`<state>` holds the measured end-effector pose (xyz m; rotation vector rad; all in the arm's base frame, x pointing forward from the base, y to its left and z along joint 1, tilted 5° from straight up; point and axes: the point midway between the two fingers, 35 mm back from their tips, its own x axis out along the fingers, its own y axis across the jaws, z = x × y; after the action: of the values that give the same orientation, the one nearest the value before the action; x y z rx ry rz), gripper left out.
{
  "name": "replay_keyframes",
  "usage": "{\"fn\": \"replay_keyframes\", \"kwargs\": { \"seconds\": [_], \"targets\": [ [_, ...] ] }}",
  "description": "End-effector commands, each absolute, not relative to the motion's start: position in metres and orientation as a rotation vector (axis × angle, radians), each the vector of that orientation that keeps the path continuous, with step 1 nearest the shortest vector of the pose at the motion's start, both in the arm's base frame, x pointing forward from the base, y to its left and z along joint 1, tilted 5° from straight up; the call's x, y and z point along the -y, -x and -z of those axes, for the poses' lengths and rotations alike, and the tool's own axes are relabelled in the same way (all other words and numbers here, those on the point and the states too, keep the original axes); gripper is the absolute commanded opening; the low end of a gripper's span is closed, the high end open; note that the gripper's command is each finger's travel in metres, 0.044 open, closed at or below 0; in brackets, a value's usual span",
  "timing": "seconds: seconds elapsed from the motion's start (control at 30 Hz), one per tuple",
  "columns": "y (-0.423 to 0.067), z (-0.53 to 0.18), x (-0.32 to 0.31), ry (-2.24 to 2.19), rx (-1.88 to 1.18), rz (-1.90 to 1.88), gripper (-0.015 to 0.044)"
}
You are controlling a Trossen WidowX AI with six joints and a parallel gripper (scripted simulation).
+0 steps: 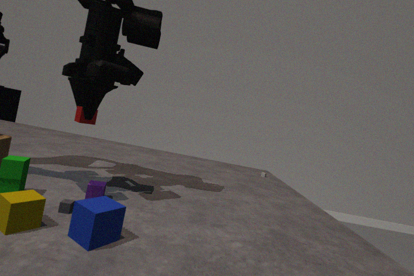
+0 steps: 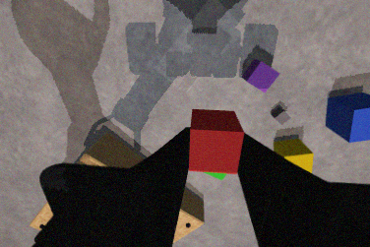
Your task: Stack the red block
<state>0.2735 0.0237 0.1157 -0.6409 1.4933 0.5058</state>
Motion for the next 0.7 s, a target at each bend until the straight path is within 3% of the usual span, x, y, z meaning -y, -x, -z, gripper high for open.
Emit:
{"fn": "replay_keyframes", "kwargs": {
  "seconds": [0.0, 0.67],
  "targets": [
    [-0.263, -0.117, -0.004, 0.647, -1.494, -0.509, 0.0],
    [-0.217, -0.115, 0.056, 0.653, -1.5, -0.504, 0.0]
  ]
}}
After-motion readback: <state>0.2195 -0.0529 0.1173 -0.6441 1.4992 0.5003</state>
